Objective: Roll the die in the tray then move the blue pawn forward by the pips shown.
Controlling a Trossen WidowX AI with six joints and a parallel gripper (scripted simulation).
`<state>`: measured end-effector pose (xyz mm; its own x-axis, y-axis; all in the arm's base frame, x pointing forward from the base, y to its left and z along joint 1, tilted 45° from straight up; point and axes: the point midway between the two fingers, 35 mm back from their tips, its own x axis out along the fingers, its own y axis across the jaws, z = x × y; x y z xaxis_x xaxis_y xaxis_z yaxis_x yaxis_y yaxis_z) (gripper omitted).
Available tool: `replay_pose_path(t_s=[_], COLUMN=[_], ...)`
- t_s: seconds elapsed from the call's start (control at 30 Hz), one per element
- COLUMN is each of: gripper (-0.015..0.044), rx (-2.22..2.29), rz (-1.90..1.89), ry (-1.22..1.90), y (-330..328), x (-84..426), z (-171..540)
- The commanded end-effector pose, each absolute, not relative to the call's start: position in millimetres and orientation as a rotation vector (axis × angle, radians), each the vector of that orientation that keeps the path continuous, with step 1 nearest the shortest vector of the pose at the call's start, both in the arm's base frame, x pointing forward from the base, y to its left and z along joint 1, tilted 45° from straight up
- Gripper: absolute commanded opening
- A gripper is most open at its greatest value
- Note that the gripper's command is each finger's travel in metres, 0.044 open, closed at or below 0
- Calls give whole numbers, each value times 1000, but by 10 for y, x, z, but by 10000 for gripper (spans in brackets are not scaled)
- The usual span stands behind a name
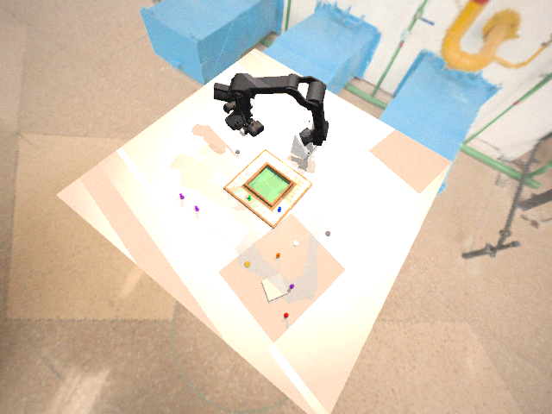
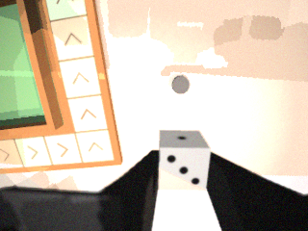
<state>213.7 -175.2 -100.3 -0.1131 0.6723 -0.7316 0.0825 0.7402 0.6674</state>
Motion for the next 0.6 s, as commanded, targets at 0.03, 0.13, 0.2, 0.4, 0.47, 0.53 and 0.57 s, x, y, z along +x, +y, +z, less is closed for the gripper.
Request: replay_pose_path(t_s=[0.03, 0.13, 0.2, 0.4, 0.47, 0.53, 0.57], gripper=[0, 0, 0, 0, 0, 0, 0], rx=[694, 745, 778, 878, 914, 950, 968], rz=[469, 403, 358, 224, 180, 137, 115], ry=[1665, 1689, 1703, 1740, 1751, 1761, 1766], y=[-1620, -1539, -1485, -1313, -1248, -1183, -1150], x=[2257, 2323, 2365, 2480, 2515, 2548, 2564], z=[-889, -829, -791, -675, -634, -593, -573])
